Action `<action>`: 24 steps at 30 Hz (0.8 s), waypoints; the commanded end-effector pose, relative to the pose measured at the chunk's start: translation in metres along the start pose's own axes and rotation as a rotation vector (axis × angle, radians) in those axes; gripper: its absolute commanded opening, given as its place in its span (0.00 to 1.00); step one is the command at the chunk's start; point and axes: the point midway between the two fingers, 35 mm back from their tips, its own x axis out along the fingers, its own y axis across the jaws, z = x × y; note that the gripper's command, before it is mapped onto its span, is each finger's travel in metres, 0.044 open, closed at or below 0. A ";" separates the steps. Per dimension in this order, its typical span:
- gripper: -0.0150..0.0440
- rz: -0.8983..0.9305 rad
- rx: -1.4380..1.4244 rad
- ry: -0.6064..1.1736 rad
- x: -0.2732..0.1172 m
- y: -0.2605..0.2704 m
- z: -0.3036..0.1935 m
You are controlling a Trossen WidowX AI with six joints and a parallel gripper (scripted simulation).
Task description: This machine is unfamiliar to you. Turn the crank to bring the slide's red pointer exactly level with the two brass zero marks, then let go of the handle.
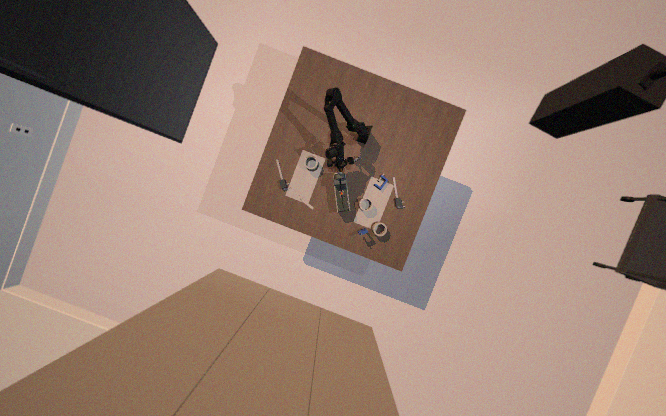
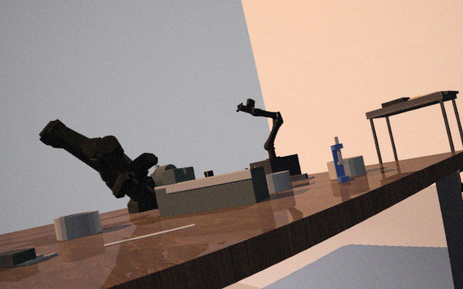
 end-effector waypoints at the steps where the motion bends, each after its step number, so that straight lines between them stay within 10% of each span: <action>1: 0.25 0.013 -0.008 -0.008 -0.004 0.008 0.003; 24: 0.25 0.015 -0.007 -0.008 -0.028 0.013 0.027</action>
